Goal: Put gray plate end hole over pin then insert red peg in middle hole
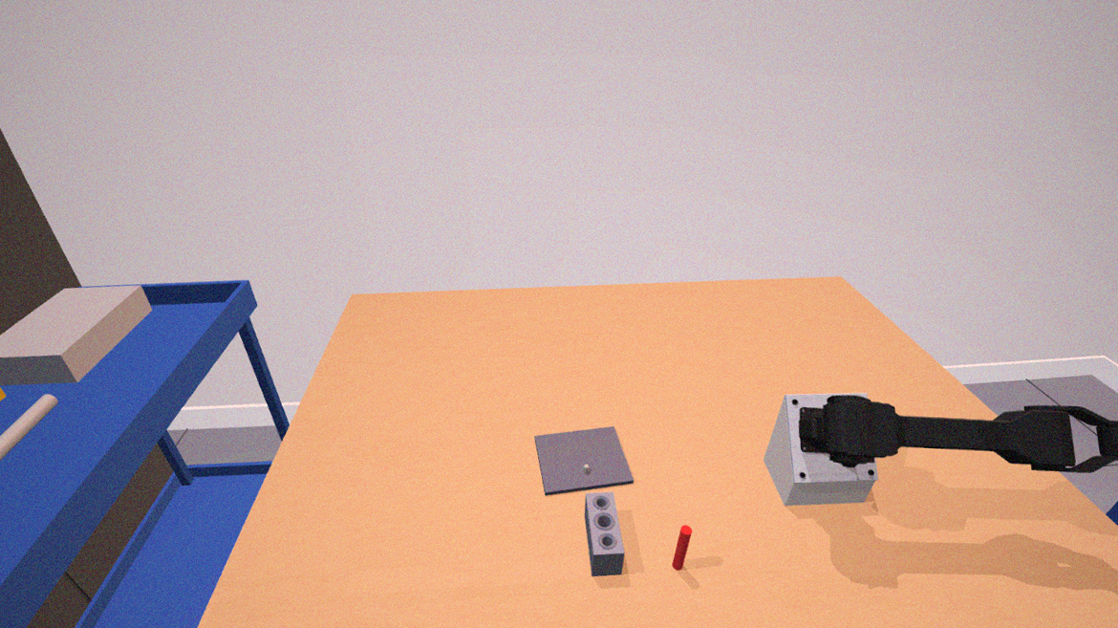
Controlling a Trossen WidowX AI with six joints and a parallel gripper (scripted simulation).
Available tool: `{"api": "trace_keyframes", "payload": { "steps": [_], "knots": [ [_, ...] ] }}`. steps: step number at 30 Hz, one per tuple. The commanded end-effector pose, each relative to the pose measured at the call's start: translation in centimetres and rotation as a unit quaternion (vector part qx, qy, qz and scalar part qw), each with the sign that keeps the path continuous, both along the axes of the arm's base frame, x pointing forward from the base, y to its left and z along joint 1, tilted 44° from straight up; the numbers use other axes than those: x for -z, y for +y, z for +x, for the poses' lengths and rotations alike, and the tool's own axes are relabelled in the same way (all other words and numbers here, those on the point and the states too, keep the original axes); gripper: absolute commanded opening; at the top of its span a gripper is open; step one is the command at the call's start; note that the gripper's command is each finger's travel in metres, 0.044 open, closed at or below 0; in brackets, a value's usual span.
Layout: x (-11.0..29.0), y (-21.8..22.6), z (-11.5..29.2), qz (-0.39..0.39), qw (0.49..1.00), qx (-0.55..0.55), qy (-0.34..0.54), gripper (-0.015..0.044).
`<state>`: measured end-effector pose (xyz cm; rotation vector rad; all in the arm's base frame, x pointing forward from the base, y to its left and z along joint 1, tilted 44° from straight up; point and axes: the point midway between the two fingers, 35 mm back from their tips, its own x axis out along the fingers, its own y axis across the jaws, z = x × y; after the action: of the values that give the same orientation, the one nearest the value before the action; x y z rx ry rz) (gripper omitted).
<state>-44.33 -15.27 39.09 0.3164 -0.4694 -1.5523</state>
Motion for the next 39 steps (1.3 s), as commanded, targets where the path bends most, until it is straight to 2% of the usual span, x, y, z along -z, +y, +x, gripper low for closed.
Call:
{"api": "trace_keyframes", "payload": {
  "steps": [1,5,11,14,21,24,28,32,39],
  "knots": [
    [0.0,0.0,0.0,0.0,1.0,0.0,0.0,0.0426],
    [-1.8,0.3,0.9,-0.015,1.0,0.01,0.025,0.044],
    [-9.1,1.7,5.6,-0.08,0.987,0.043,0.132,0.044],
    [-11.7,2.0,7.8,-0.112,0.984,0.044,0.133,0.044],
    [-19.3,3.1,17.3,-0.195,0.934,0.047,0.296,0.044],
    [-20.8,3.2,19.9,-0.232,0.924,0.038,0.303,0.044],
    [-23.6,4.1,26.6,-0.28,0.877,0.025,0.389,0.044],
    [-25.1,4.7,32.8,-0.321,0.83,0.005,0.457,0.044],
    [-25.5,5.9,42.3,-0.386,0.752,-0.048,0.532,0.044]
  ]
}}
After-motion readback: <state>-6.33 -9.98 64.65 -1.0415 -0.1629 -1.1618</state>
